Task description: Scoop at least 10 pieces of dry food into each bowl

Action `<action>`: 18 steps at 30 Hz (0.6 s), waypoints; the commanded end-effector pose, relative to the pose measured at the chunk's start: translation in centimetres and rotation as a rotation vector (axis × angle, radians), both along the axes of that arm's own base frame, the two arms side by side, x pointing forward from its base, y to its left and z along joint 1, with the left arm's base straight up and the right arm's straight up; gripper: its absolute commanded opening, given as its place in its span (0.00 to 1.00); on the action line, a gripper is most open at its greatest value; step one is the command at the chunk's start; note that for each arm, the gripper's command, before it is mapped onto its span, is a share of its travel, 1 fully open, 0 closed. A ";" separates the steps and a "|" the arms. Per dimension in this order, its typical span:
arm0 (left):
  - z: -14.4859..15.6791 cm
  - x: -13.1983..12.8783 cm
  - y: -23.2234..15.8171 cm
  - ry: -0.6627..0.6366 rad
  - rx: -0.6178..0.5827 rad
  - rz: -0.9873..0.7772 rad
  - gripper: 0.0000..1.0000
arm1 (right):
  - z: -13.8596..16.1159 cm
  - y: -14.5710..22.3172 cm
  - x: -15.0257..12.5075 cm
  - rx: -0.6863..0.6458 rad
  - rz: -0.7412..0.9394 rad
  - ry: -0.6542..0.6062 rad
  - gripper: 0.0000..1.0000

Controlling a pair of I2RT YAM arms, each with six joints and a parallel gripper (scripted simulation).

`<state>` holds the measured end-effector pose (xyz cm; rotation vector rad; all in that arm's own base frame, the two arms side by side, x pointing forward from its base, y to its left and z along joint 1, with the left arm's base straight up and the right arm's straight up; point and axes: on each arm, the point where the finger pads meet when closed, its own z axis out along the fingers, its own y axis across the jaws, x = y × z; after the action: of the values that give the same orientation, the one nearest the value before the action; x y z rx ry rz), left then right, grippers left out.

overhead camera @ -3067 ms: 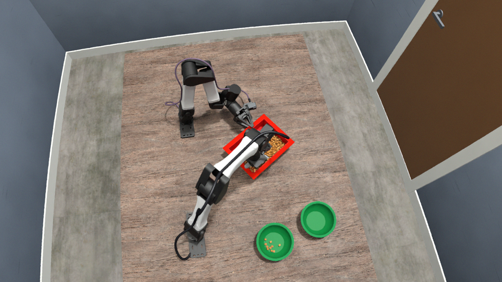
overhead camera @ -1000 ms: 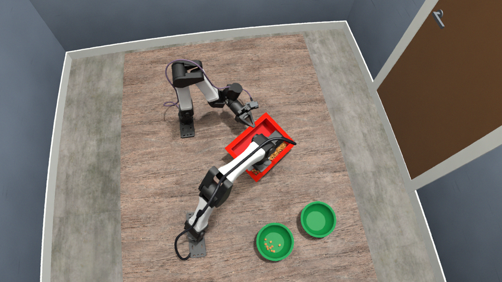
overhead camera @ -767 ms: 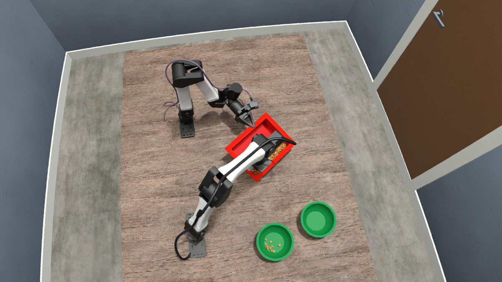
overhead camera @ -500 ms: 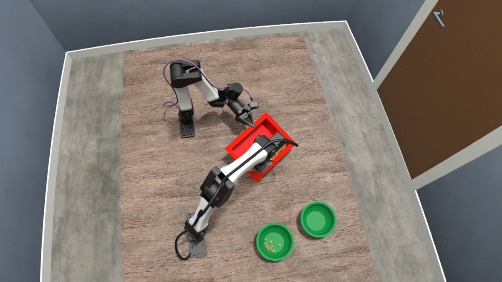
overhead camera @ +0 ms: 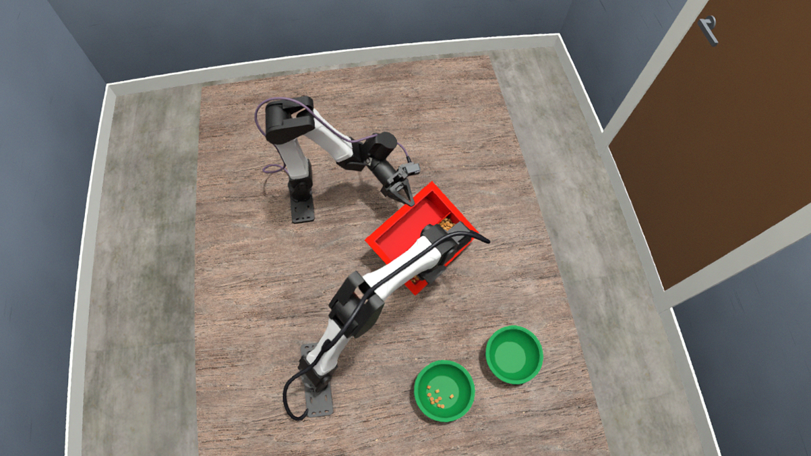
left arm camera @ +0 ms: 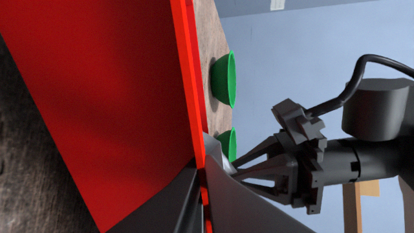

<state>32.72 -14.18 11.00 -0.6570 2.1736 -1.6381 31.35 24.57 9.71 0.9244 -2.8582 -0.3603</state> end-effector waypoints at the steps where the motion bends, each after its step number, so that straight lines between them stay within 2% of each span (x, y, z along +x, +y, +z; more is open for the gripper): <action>1: 1.9 0.8 -0.4 -0.060 0.039 -0.015 0.00 | 2.6 0.4 0.8 0.075 0.005 -0.045 0.00; 2: 2.0 0.8 -0.5 -0.059 0.042 -0.015 0.00 | 2.6 0.5 1.0 0.084 0.006 -0.052 0.00; 4: 2.2 0.9 -0.5 -0.057 0.050 -0.015 0.00 | 0.5 0.2 0.9 0.059 0.004 0.011 0.00; 5: 3.0 1.2 0.0 -0.099 0.027 -0.011 0.00 | 2.8 0.3 1.0 0.056 -0.002 -0.067 0.00; 7: 3.4 1.3 -0.1 -0.119 0.025 -0.014 0.00 | 2.9 0.4 1.1 0.052 -0.003 -0.079 0.00; 8: 2.6 0.9 -0.5 -0.060 0.046 -0.015 0.00 | 2.9 0.4 1.1 0.052 -0.005 -0.078 0.00; 9: 3.1 1.0 -0.7 -0.091 0.033 -0.026 0.00 | 1.1 0.3 1.5 0.065 -0.003 -0.029 0.00; 11: 3.1 1.0 -0.7 -0.091 0.033 -0.026 0.00 | 1.1 0.3 1.5 0.065 -0.003 -0.029 0.00; 12: 2.5 0.9 -0.6 -0.048 0.055 -0.013 0.00 | 1.1 0.6 1.0 0.096 0.003 -0.001 0.00; 13: 2.6 1.0 -0.6 -0.046 0.059 -0.013 0.00 | 1.2 1.0 1.0 0.068 -0.012 -0.021 0.00; 14: 2.7 1.0 -0.7 -0.044 0.063 -0.012 0.00 | 0.3 0.4 1.4 0.073 0.001 0.001 0.00; 18: 3.1 1.2 -0.9 -0.038 0.078 -0.012 0.00 | 0.5 -0.1 1.0 0.078 0.007 0.041 0.00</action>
<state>33.05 -14.61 11.89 -0.6769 2.2281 -1.5811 31.87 24.33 9.55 0.9133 -2.8297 -0.4440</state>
